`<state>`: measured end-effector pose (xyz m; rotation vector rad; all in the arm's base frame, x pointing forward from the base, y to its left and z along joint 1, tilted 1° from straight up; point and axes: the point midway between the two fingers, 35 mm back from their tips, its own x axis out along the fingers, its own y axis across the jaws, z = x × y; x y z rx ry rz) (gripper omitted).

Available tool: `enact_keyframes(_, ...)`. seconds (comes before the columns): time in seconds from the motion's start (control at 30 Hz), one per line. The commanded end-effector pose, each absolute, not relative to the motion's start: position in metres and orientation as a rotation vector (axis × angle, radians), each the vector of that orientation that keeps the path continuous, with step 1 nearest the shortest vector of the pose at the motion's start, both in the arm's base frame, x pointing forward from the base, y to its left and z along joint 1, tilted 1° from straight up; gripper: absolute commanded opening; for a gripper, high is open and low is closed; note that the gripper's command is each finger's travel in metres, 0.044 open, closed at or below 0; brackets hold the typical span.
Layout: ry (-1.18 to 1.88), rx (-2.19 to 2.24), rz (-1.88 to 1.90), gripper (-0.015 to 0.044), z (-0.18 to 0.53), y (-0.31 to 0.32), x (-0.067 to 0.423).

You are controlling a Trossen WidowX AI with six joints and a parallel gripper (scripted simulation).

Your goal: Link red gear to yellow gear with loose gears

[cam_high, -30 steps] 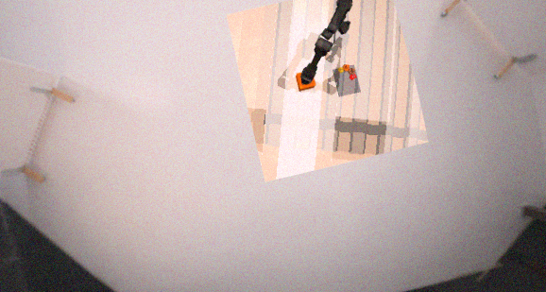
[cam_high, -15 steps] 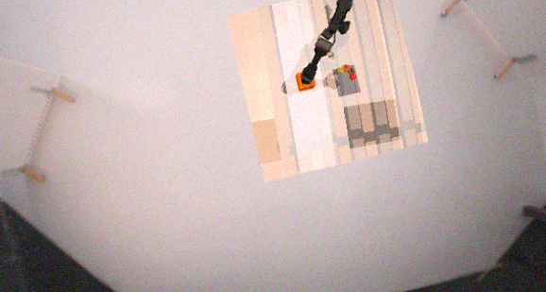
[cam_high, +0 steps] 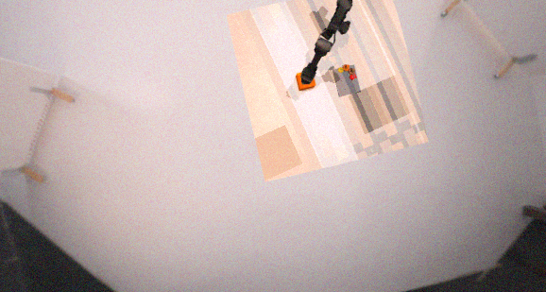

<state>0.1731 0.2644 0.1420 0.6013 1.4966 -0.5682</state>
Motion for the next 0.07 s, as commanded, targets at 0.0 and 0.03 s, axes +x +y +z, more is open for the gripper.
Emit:
enact_keyframes(0.0, 1.501, 0.605, -0.570, 0.0440, 0.1424, 0.2647, 0.1722)
enact_keyframes(0.03, 1.501, 0.605, -0.570, 0.0440, 0.1424, 0.2647, 0.1722)
